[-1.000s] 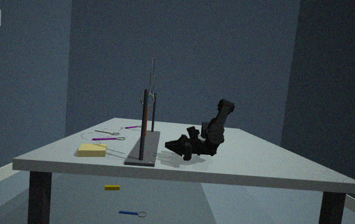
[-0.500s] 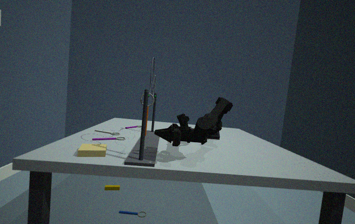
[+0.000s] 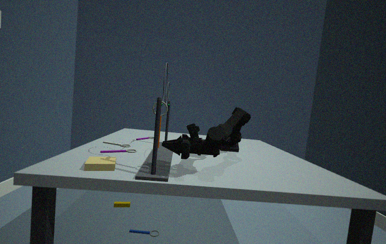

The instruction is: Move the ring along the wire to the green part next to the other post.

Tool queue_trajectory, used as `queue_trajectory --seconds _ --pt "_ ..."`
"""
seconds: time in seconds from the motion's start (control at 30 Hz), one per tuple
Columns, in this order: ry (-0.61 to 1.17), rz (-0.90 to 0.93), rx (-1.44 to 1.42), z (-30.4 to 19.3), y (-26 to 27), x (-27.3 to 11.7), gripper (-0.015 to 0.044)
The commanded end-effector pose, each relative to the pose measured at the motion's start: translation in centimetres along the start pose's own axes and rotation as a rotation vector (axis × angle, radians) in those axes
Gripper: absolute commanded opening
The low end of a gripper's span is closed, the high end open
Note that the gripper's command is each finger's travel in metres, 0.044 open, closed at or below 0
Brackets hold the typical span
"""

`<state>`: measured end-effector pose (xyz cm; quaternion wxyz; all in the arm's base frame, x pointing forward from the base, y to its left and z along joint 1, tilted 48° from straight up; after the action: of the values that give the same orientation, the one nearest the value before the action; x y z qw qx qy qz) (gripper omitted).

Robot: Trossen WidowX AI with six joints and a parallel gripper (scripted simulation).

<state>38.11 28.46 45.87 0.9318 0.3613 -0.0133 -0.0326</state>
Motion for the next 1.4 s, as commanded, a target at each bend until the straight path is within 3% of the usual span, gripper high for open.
queue_trajectory --seconds 0.0,0.87,1.37 --pt "-0.001 0.0 -0.006 0.1 0.0 0.7 0.016" --pt "-0.004 0.002 -0.008 0.2 -0.2 4.8 0.016" --pt "-0.004 0.002 -0.008 0.2 -0.2 4.9 0.016"
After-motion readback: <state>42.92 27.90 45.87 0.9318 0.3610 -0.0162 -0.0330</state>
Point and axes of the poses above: the point midway between the two fingers, 35 mm back from their tips, its own x axis out along the fingers, its own y axis across the jaws, z = x × y, the point moved 1 cm from there along -x, back along the fingers, and after that the axes turned 8 degrees about -x, right-handed, at the moved point
